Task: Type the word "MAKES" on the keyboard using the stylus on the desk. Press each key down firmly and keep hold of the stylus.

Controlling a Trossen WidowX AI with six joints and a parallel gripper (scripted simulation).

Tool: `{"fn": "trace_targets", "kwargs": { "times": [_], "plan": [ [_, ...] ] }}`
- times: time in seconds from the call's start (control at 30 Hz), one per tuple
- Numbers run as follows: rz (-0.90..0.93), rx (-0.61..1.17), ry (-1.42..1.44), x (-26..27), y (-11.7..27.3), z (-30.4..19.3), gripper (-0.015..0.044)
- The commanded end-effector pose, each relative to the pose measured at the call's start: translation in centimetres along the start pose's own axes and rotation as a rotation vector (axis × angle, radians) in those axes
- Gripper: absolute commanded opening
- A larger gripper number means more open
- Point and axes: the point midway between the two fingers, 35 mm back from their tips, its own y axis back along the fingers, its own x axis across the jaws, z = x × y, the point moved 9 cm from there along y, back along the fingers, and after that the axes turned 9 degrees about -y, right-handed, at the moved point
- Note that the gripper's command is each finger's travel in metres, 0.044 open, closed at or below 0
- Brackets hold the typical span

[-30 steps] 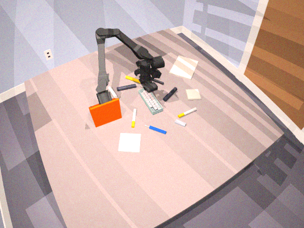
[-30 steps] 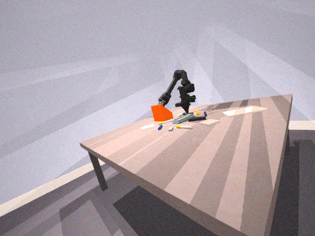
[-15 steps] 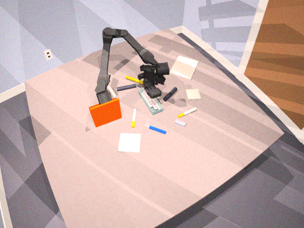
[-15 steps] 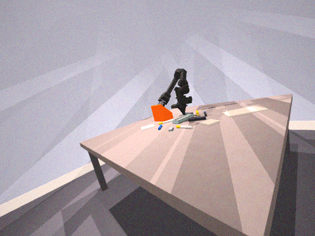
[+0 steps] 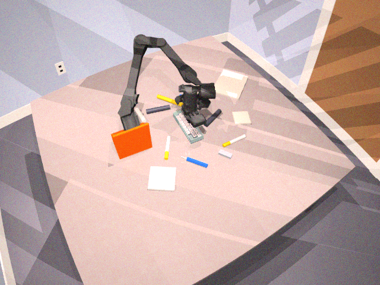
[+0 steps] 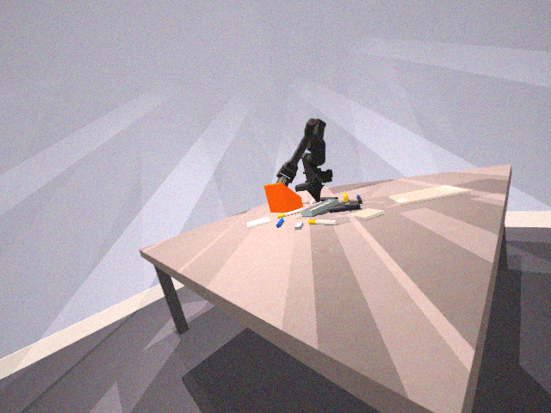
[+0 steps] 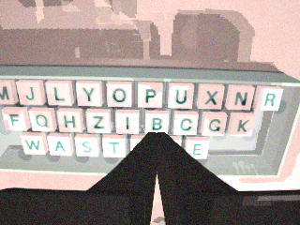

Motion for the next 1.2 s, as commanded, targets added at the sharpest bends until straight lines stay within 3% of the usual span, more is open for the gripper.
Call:
{"fn": "trace_targets", "kwargs": {
  "times": [0.0, 0.97, 1.17],
  "plan": [
    [-0.007, 0.0, -0.011, -4.0, 0.1, 0.4, 0.0],
    [-0.006, 0.003, -0.014, -2.5, 0.0, -2.8, 0.0],
    [-0.005, 0.005, -0.017, 3.7, 0.0, -3.6, 0.0]
  ]
}}
